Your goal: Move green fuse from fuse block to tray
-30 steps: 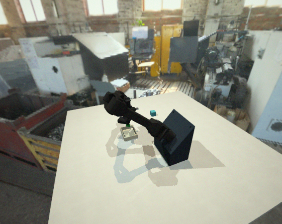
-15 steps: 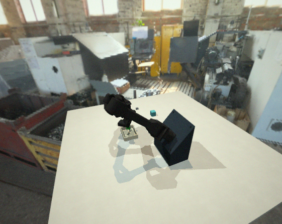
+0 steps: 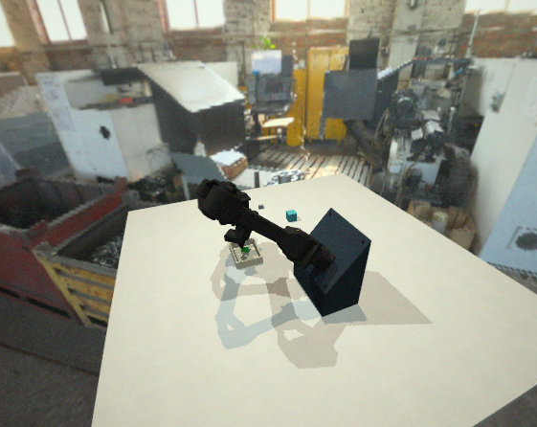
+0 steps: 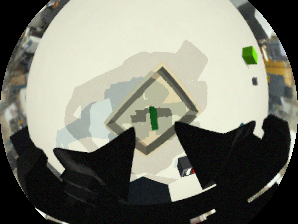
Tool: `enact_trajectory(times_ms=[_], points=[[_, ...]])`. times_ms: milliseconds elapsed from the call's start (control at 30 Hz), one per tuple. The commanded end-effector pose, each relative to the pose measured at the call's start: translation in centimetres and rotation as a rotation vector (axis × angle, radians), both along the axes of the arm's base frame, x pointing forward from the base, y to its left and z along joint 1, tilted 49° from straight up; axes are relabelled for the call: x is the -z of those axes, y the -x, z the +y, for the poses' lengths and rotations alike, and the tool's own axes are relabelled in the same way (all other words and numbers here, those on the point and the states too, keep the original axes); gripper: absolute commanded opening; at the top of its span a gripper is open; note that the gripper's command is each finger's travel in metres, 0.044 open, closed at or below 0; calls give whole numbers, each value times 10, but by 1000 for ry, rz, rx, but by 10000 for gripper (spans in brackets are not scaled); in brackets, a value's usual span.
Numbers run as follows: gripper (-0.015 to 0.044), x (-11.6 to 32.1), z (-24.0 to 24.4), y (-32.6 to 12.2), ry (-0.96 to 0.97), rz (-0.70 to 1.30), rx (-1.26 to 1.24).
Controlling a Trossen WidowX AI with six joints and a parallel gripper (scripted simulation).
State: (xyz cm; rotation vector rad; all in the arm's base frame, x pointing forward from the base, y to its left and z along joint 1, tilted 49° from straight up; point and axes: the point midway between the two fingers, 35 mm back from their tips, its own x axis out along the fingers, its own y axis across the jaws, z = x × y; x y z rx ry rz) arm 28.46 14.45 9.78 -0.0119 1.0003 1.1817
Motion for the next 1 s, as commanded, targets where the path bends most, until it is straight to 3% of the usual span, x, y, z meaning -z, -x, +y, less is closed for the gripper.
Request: enact_trajectory(times_ms=[0,167,967], points=[[330,-1,-2,0,1,-2,-1],[330,-23,-29,1,5,2,4],[330,-21,-28,1,10,8,6]])
